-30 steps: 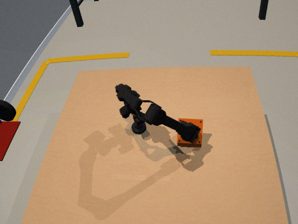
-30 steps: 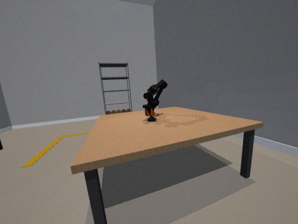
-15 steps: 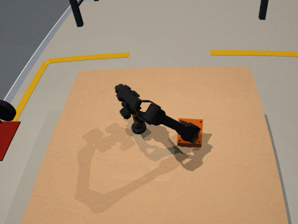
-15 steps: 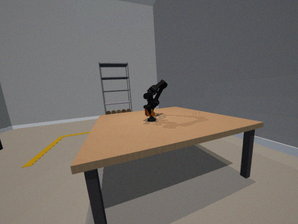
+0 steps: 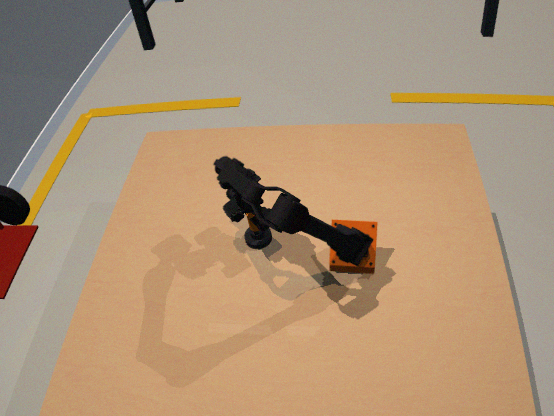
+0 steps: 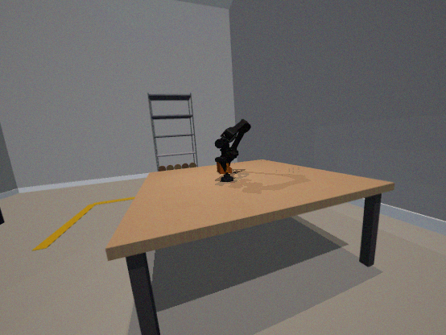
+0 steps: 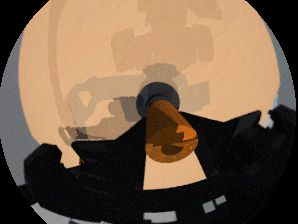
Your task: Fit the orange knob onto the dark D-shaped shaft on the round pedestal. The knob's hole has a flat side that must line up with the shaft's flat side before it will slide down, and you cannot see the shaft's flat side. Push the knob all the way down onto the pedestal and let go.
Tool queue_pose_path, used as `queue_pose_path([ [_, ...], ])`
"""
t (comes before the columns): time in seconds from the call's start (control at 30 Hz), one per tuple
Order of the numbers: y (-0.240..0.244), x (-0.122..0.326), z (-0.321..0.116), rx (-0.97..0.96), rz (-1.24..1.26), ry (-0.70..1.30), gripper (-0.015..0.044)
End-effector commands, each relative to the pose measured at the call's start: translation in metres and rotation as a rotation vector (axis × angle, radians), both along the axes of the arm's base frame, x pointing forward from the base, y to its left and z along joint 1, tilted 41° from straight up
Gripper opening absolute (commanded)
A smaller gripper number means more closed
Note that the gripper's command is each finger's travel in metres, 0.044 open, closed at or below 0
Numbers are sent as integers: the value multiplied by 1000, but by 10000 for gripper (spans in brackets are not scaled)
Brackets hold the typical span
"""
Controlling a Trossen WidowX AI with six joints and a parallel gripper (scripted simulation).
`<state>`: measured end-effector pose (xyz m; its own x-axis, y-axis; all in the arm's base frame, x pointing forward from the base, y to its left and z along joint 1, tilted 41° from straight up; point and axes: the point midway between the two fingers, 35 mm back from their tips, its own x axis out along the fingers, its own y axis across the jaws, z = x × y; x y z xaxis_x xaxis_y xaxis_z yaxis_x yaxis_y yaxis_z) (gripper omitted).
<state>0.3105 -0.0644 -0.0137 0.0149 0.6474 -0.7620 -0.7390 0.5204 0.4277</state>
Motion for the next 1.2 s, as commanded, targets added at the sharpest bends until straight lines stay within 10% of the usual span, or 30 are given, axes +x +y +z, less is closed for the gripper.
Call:
queue_pose_path([
  [0.0,2,-1,0,6,3,-1,0],
  [1.17,-1,2,-1,3,163,-137,0],
])
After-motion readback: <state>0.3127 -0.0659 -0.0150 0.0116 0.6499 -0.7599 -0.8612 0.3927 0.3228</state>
